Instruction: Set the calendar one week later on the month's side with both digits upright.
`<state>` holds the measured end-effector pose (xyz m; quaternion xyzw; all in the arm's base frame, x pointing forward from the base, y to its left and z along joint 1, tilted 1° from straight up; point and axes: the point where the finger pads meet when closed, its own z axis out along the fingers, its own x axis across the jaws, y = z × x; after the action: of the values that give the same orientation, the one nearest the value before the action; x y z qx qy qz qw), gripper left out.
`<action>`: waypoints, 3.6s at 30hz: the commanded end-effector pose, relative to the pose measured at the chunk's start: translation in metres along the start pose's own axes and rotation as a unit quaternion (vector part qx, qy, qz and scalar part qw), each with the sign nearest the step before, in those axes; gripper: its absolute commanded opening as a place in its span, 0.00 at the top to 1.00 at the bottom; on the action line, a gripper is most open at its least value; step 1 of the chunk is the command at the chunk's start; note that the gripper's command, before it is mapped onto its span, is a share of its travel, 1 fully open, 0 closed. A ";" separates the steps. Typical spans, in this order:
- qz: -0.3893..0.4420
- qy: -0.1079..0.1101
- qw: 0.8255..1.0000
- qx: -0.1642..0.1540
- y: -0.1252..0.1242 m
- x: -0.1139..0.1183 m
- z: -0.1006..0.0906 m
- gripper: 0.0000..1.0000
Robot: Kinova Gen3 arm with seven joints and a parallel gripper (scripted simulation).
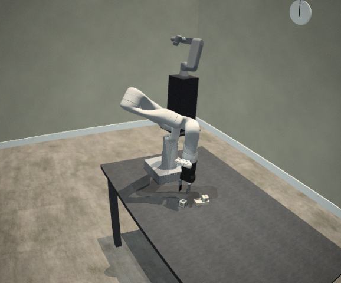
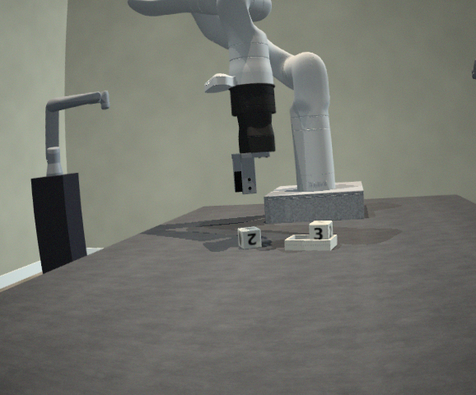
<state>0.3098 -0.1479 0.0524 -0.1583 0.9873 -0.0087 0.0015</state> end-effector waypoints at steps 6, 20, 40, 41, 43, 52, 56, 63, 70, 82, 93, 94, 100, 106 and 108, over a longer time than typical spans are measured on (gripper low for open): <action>0.000 0.000 1.000 0.001 0.000 0.000 0.000 0.10; 0.000 0.000 1.000 0.001 0.000 0.000 0.000 0.10; 0.000 0.000 1.000 0.001 0.000 0.000 0.005 0.10; 0.000 0.000 1.000 0.001 0.000 0.000 0.006 0.10; 0.000 0.000 1.000 0.001 0.000 0.000 0.009 0.10; 0.000 0.000 1.000 0.001 0.000 0.000 0.022 0.10; 0.000 0.000 1.000 0.001 0.000 0.000 0.027 0.10; 0.000 0.000 1.000 0.001 0.001 -0.001 0.036 0.10; 0.000 0.000 1.000 0.001 0.001 -0.001 0.045 0.10; 0.000 0.000 1.000 0.001 0.001 -0.001 0.052 0.10; 0.000 0.000 1.000 0.001 0.001 -0.001 0.053 0.10; 0.000 0.000 1.000 0.001 0.001 -0.001 0.053 0.10; 0.000 0.000 1.000 0.001 0.001 -0.001 0.053 0.10; 0.000 0.000 1.000 0.001 0.001 -0.001 0.053 0.10; 0.000 0.000 1.000 0.001 0.001 -0.001 0.053 0.10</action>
<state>0.3100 -0.1473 -0.0007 -0.1583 0.9874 -0.0089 0.0012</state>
